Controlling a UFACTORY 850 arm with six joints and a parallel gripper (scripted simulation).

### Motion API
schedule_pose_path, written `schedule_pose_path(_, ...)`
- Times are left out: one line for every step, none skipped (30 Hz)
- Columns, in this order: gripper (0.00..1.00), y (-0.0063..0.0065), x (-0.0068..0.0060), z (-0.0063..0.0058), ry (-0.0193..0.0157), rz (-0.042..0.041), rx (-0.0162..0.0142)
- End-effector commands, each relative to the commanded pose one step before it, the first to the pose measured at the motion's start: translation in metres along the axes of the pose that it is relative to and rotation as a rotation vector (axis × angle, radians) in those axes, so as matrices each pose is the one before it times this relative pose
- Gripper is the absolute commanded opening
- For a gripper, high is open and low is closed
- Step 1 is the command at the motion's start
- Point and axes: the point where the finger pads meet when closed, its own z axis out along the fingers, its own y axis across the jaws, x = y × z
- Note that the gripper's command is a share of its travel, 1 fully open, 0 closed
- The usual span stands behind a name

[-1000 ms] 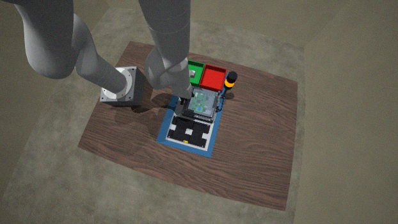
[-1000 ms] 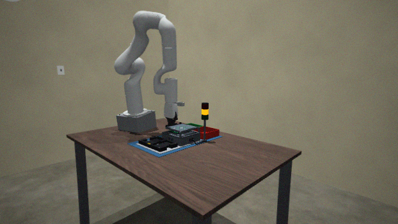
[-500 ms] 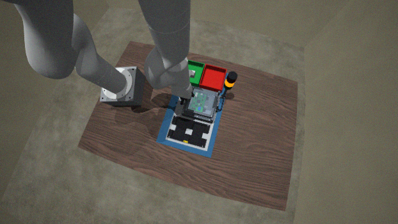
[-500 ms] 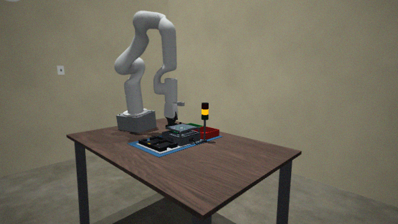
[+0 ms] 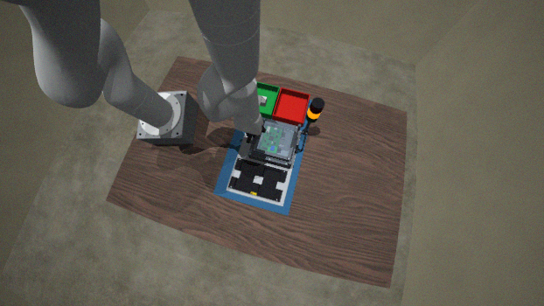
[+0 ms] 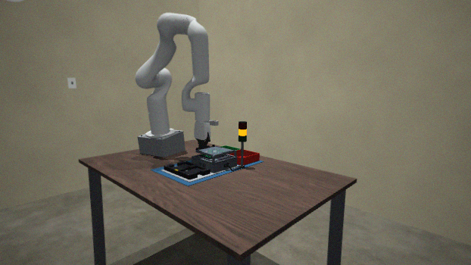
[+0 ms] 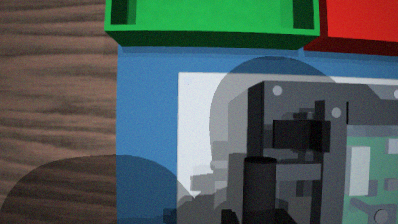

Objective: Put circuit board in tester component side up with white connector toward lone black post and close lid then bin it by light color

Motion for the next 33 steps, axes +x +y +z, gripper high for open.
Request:
schedule_pose_path(0.24, 0.00064, 0.00010, -0.00089, 0.00018, 0.00008, -0.00123)
schedule_pose_path(0.24, 0.00000, 0.00000, 0.00000, 0.00000, 0.00000, 0.00000)
schedule_pose_path(0.24, 0.00000, 0.00000, 0.00000, 0.00000, 0.00000, 0.00000)
schedule_pose_path(0.24, 0.00000, 0.00000, -0.00038, -0.00002, 0.00000, 0.00000)
schedule_pose_path(0.24, 0.00000, 0.00000, -0.00051, -0.00002, 0.00000, 0.00000)
schedule_pose_path(0.24, 0.00000, 0.00000, -0.00066, -0.00001, 0.00000, 0.00000)
schedule_pose_path(0.24, 0.00000, 0.00000, -0.00081, 0.00000, 0.00000, 0.00000)
schedule_pose_path(0.24, 0.00000, 0.00001, -0.00098, 0.00003, 0.00000, -0.00001)
schedule_pose_path(0.24, -0.00001, 0.00001, -0.00114, 0.00006, 0.00000, -0.00001)
schedule_pose_path(0.24, 0.00001, -0.00002, -0.00122, -0.00007, 0.00000, 0.00001)
schedule_pose_path(0.24, 0.00000, -0.00001, -0.00138, -0.00002, 0.00000, 0.00001)
schedule_pose_path(0.24, 0.00000, 0.00001, -0.00155, 0.00004, 0.00000, 0.00000)
schedule_pose_path(0.24, 0.00000, 0.00000, -0.00165, -0.00001, 0.00000, 0.00000)
schedule_pose_path(0.24, 0.00000, -0.00001, -0.00175, -0.00004, 0.00000, 0.00001)
schedule_pose_path(0.24, 0.00000, 0.00001, -0.00190, 0.00006, 0.00000, -0.00001)
schedule_pose_path(0.24, 0.00000, -0.00001, -0.00195, -0.00005, 0.00000, 0.00000)
schedule_pose_path(0.24, 0.00000, 0.00000, -0.00205, 0.00000, 0.00000, 0.00000)
schedule_pose_path(0.24, 0.00000, 0.00001, -0.00214, 0.00004, 0.00000, -0.00001)
schedule_pose_path(0.24, 0.00000, 0.00000, 0.00000, 0.00000, 0.00000, 0.00000)
schedule_pose_path(0.24, 0.00000, 0.00000, 0.00000, 0.00000, 0.00000, 0.00000)
schedule_pose_path(0.24, 0.00000, -0.00001, -0.00217, -0.00006, 0.00000, 0.00000)
schedule_pose_path(0.24, -0.00001, 0.00002, -0.00226, 0.00010, 0.00000, 0.00000)
schedule_pose_path(0.24, 0.00001, -0.00002, -0.00227, -0.00010, 0.00000, 0.00000)
schedule_pose_path(0.24, -0.00001, 0.00002, -0.00235, 0.00008, 0.00000, 0.00000)
schedule_pose_path(0.24, 0.00001, -0.00002, -0.00236, -0.00008, 0.00000, -0.00001)
schedule_pose_path(0.24, -0.00001, 0.00001, -0.00241, 0.00006, 0.00000, 0.00001)
schedule_pose_path(0.24, 0.00001, -0.00001, -0.00243, -0.00006, 0.00000, -0.00002)
schedule_pose_path(0.24, -0.00001, 0.00001, -0.00246, 0.00005, 0.00000, 0.00001)
schedule_pose_path(0.24, 0.00001, -0.00001, -0.00249, -0.00005, 0.00000, -0.00002)
schedule_pose_path(0.24, -0.00001, 0.00001, -0.00251, 0.00005, 0.00000, 0.00002)
schedule_pose_path(0.24, 0.00001, -0.00001, -0.00255, -0.00006, 0.00000, -0.00003)
schedule_pose_path(0.24, -0.00001, 0.00001, -0.00255, 0.00006, 0.00000, 0.00002)
schedule_pose_path(0.24, 0.00001, -0.00002, -0.00259, -0.00007, 0.00000, -0.00003)
